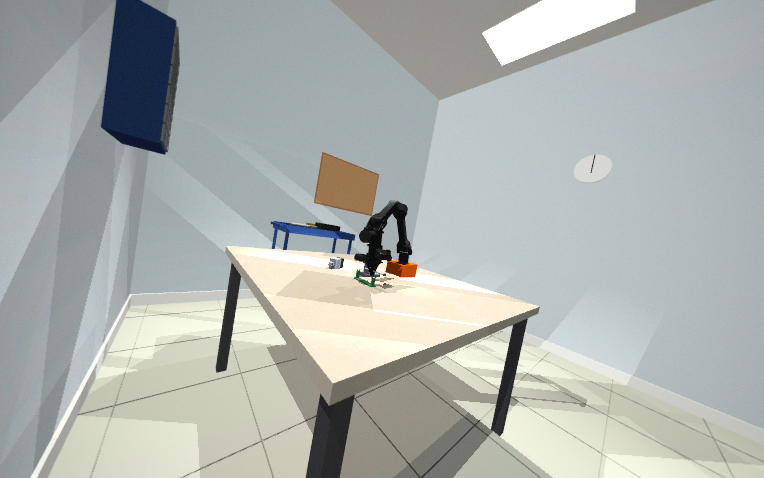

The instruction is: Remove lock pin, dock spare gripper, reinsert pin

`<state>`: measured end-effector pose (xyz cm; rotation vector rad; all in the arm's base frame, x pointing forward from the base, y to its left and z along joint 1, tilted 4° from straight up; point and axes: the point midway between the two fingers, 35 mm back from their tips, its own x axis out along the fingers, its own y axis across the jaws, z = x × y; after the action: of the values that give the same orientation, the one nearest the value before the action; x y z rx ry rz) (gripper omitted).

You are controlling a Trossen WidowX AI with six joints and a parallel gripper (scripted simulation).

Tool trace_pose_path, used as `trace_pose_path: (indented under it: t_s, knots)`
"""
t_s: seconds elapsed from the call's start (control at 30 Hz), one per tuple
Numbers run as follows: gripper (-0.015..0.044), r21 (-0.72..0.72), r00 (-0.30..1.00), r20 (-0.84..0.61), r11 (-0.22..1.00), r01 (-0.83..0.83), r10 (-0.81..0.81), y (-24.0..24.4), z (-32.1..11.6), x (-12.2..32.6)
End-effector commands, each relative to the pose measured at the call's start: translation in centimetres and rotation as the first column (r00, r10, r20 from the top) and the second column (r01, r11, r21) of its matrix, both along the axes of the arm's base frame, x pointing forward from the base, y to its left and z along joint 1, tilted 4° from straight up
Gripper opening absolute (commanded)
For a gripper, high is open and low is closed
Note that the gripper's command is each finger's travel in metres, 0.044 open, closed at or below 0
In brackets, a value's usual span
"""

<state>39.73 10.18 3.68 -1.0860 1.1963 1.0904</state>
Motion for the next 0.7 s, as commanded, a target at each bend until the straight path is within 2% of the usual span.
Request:
trace_pose_path:
  t_s: [0.0,0.27,0.67]
  knots:
    - [0.0,0.002,1.0,0.008,1.0,0.001,-0.001,0.0,0.6,0.1]
    - [0.0,0.0,1.0,0.0,1.0,0.0,0.0,-0.2,0.1,0.0]
    - [0.0,-0.005,1.0,0.002,1.0,-0.007,0.007,-4.0,1.0,0.3]
